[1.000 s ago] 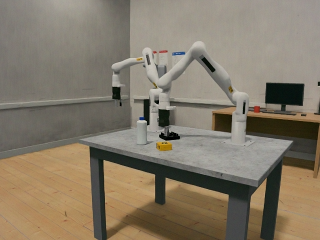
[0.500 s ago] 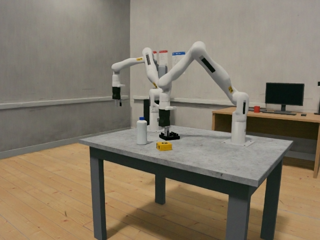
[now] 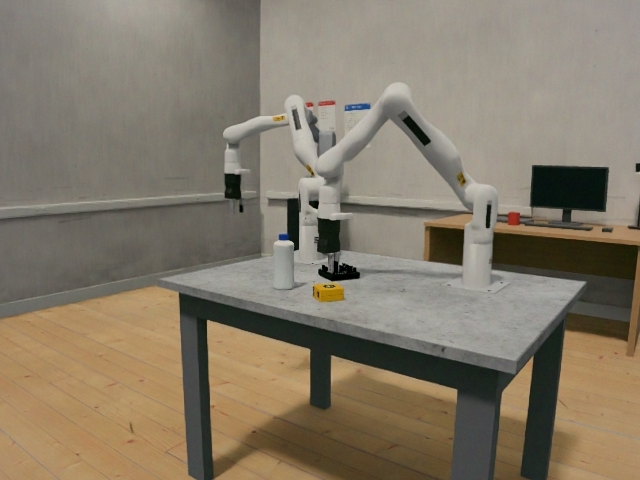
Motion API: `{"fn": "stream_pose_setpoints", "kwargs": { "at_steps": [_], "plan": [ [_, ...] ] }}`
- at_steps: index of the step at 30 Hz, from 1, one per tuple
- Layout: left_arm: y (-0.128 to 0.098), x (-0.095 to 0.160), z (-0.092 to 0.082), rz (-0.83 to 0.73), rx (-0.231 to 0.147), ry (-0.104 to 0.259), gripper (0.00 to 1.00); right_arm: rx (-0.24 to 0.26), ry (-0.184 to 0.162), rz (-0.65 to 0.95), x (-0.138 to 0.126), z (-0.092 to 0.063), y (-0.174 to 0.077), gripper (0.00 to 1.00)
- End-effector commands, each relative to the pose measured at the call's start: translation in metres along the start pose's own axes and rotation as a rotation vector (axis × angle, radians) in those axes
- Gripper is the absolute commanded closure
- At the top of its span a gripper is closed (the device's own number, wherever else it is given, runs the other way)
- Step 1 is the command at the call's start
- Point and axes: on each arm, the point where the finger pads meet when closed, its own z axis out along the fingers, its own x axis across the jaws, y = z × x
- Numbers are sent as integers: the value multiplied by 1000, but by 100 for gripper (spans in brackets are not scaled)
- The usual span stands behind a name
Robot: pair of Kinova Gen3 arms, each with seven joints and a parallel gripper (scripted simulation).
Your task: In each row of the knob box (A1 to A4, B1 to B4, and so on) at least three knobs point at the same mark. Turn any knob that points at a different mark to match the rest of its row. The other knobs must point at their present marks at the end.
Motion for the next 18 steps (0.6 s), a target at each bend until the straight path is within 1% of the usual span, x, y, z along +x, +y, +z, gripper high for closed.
{"fn": "stream_pose_setpoints", "kwargs": {
  "at_steps": [1, 18],
  "plan": [
    [0, 0, -1, 0, -1, 2, 54, -2, 0, 0, 0, -1, 0, 0],
    [0, 0, -3, 0, -1, 2, 54, -2, 0, 0, 0, -1, 0, 0]
  ]
}}
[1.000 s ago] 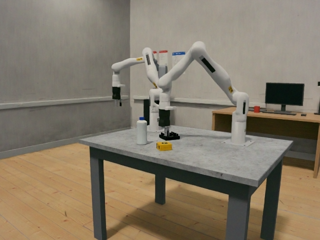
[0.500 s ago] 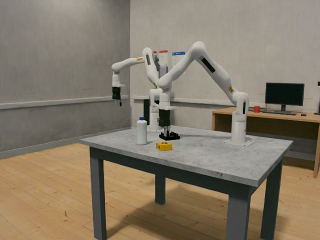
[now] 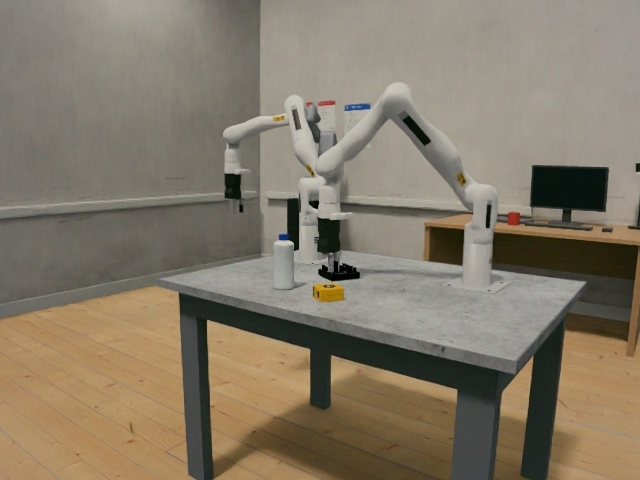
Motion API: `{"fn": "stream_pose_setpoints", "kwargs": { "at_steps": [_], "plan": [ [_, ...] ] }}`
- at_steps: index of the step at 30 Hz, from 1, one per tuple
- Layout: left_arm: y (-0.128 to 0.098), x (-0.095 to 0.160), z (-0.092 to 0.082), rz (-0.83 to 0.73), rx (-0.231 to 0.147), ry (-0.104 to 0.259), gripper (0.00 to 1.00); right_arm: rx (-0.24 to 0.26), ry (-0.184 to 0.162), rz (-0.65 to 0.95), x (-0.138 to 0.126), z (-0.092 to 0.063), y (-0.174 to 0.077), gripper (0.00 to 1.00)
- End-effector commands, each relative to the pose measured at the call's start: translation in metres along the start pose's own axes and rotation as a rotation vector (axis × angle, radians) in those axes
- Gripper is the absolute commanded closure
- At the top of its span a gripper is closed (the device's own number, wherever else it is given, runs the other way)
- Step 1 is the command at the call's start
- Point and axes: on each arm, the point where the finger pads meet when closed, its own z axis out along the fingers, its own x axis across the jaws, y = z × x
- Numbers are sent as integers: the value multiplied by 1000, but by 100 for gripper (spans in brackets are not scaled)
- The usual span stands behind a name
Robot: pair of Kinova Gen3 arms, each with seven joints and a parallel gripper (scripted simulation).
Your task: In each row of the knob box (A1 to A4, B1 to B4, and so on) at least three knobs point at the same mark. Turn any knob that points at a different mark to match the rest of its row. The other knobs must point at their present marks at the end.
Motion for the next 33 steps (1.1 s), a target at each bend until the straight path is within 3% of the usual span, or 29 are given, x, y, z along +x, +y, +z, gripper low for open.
{"fn": "stream_pose_setpoints", "kwargs": {
  "at_steps": [1, 10, 23, 33],
  "plan": [
    [1, 1, -5, 0, -2, 2, 54, -2, 0, 0, 0, -1, 0, 0],
    [1, 0, -37, 0, -2, 2, 54, -2, 0, 0, 0, -1, 0, 0],
    [1, 0, -38, -14, -1, 2, 54, -2, 0, 0, 0, -1, 0, 0],
    [3, -5, -39, -133, 2, 1, 54, -2, 0, 0, 0, -1, 0, 0]
  ]
}}
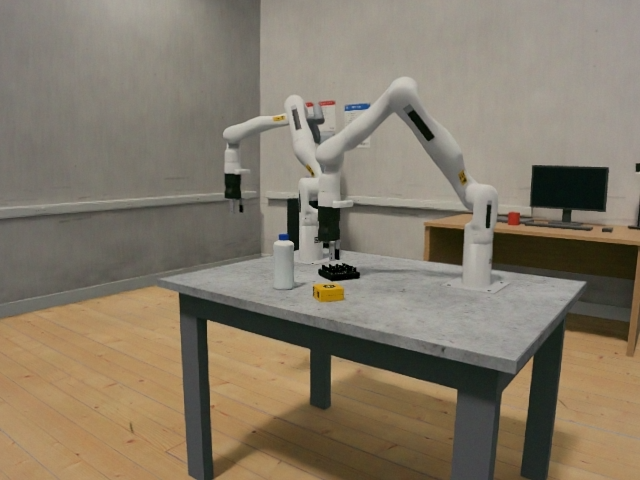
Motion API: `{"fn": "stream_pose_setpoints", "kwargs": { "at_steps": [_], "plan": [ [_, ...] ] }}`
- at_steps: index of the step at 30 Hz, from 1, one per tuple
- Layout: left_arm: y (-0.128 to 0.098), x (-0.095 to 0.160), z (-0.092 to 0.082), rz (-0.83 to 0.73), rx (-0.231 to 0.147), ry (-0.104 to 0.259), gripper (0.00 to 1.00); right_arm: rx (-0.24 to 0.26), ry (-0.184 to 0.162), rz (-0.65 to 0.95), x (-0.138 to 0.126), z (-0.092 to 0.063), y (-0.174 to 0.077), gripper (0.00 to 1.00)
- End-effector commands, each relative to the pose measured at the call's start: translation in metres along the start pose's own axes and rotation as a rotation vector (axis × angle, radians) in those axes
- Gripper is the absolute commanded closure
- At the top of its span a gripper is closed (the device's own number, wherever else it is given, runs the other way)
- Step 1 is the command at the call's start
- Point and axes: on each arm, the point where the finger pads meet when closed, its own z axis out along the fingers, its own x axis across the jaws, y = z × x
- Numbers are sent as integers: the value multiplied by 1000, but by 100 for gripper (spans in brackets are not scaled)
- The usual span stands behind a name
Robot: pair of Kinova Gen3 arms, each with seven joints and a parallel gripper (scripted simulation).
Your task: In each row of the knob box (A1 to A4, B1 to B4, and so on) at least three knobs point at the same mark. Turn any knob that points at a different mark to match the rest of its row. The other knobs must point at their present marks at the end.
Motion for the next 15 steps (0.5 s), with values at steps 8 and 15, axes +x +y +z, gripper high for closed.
{"fn": "stream_pose_setpoints", "kwargs": {
  "at_steps": [8, 15],
  "plan": [
    [5, -11, -4, -263, 4, 2, 54, -2, 0, 0, 0, -1, 0, 0],
    [13, -22, -8, -549, 5, 2, 54, -2, 0, 0, 0, -1, 0, 0]
  ]
}}
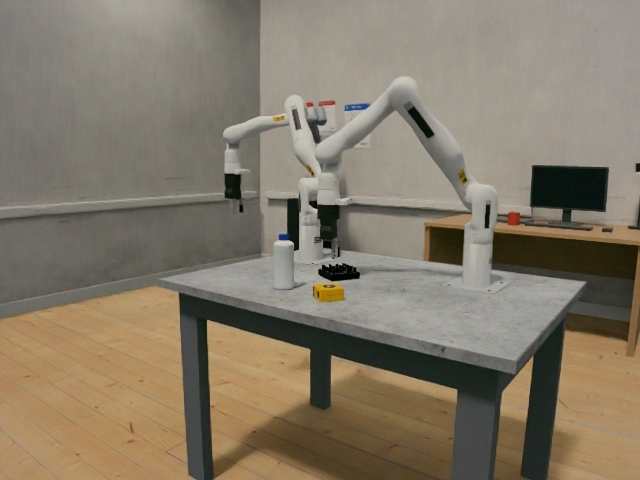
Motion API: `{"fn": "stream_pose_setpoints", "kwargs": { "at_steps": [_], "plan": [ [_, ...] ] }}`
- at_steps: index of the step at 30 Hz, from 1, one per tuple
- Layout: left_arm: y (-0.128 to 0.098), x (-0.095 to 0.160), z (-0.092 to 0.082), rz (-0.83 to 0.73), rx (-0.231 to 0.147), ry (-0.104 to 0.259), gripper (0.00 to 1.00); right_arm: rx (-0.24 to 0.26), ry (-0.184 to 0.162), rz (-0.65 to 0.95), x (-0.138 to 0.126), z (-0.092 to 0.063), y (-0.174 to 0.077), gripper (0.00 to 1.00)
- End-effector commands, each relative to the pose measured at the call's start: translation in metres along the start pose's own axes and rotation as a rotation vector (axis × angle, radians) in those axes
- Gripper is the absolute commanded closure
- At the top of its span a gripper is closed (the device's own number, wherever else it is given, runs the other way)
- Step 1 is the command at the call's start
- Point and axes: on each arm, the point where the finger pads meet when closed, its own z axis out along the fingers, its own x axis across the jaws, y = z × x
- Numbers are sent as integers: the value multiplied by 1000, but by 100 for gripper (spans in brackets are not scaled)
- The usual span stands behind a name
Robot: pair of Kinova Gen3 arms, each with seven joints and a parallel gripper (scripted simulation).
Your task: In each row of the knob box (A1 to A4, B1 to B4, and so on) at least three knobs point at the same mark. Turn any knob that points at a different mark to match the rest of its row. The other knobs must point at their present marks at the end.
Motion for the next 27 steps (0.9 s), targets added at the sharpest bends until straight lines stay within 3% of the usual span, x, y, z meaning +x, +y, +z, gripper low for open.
{"fn": "stream_pose_setpoints", "kwargs": {
  "at_steps": [1, 15, 27],
  "plan": [
    [1, -5, -2, -113, -2, 8, 54, -2, 0, 0, 0, -1, 0, 0],
    [11, -27, -11, -550, -10, 4, 54, -2, 0, 0, 0, -1, 0, 0],
    [15, -32, -14, -657, -14, 1, 54, -2, 0, 0, 0, -1, 0, 0]
  ]
}}
